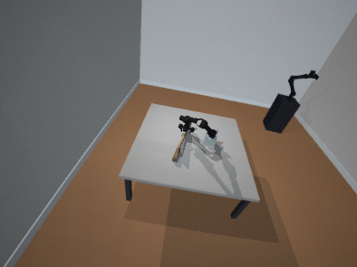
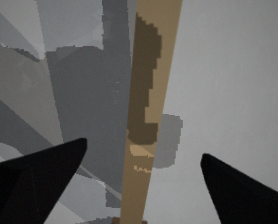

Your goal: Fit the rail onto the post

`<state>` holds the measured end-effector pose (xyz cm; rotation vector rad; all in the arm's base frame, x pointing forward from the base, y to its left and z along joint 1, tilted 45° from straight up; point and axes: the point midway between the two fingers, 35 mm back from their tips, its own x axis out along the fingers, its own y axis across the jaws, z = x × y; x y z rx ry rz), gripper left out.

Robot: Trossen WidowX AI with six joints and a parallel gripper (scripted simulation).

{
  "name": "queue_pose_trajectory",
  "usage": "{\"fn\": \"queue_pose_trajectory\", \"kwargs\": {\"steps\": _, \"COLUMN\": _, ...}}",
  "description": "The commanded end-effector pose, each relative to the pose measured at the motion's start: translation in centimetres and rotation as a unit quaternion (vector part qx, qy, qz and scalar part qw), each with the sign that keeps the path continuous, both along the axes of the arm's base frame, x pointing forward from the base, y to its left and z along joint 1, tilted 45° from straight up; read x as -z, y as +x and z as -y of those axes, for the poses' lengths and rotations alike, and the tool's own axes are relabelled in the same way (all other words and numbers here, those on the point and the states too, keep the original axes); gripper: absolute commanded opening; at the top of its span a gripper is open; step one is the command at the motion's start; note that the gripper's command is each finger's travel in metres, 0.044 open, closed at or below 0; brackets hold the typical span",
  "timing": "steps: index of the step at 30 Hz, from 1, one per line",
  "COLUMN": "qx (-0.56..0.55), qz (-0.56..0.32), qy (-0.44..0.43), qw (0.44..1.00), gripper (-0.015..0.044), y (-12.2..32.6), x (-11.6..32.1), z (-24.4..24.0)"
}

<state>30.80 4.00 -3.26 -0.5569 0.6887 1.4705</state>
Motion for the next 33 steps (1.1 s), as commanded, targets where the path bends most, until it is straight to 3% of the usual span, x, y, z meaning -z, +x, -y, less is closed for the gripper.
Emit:
{"fn": "queue_pose_trajectory", "kwargs": {"steps": 1, "qx": 0.001, "qz": -0.003, "qy": 0.002, "qw": 1.0, "gripper": 0.044, "y": -0.2, "x": 0.4, "z": -0.5}}
{"fn": "queue_pose_trajectory", "kwargs": {"steps": 17, "qx": 0.0, "qz": -0.002, "qy": 0.004, "qw": 1.0, "gripper": 0.044, "y": -0.4, "x": 2.0, "z": -2.2}}
{"fn": "queue_pose_trajectory", "kwargs": {"steps": 31, "qx": 0.0, "qz": -0.002, "qy": 0.004, "qw": 1.0, "gripper": 0.0072, "y": -0.4, "x": 2.0, "z": -2.2}}
{"fn": "queue_pose_trajectory", "kwargs": {"steps": 33, "qx": 0.0, "qz": -0.002, "qy": 0.004, "qw": 1.0, "gripper": 0.0059, "y": -0.4, "x": 2.0, "z": -2.2}}
